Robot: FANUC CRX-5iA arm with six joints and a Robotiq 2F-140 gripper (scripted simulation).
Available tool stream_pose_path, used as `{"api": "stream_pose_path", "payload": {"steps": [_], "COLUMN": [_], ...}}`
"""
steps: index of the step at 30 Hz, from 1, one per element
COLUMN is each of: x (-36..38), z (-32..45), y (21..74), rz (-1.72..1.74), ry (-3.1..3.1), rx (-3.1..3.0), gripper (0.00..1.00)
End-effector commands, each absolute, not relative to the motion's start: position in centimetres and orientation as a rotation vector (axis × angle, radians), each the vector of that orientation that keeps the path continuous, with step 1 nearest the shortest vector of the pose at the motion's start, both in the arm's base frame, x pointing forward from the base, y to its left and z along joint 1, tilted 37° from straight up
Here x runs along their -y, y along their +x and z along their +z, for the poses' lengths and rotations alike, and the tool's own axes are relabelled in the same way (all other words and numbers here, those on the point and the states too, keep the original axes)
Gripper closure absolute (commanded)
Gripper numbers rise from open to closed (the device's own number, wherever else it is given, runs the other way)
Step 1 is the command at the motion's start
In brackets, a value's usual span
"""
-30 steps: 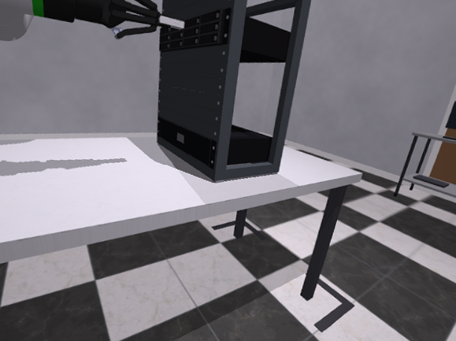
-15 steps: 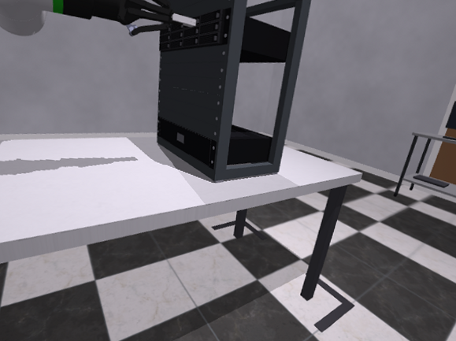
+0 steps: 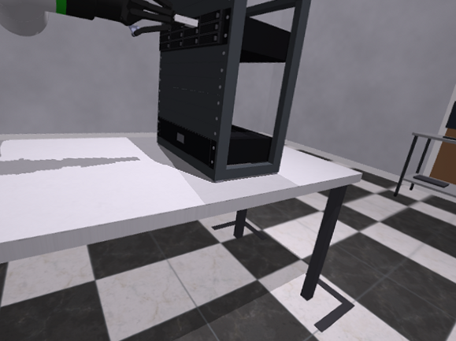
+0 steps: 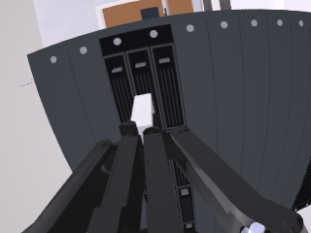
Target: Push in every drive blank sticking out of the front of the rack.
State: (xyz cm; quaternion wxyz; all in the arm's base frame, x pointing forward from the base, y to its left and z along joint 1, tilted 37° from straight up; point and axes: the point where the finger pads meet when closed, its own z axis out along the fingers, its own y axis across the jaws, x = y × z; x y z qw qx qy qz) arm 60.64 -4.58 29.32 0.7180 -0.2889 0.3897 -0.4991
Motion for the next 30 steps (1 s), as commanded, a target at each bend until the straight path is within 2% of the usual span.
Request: {"api": "stream_pose_path", "payload": {"steps": [1, 30], "x": [4.62, 4.60], "z": [29.37, 29.84], "y": [60.61, 61.35], "rz": [-1.105, -1.105], "ry": [-0.638, -0.638], "rx": [-0.862, -0.862], "gripper": [0.90, 0.90]}}
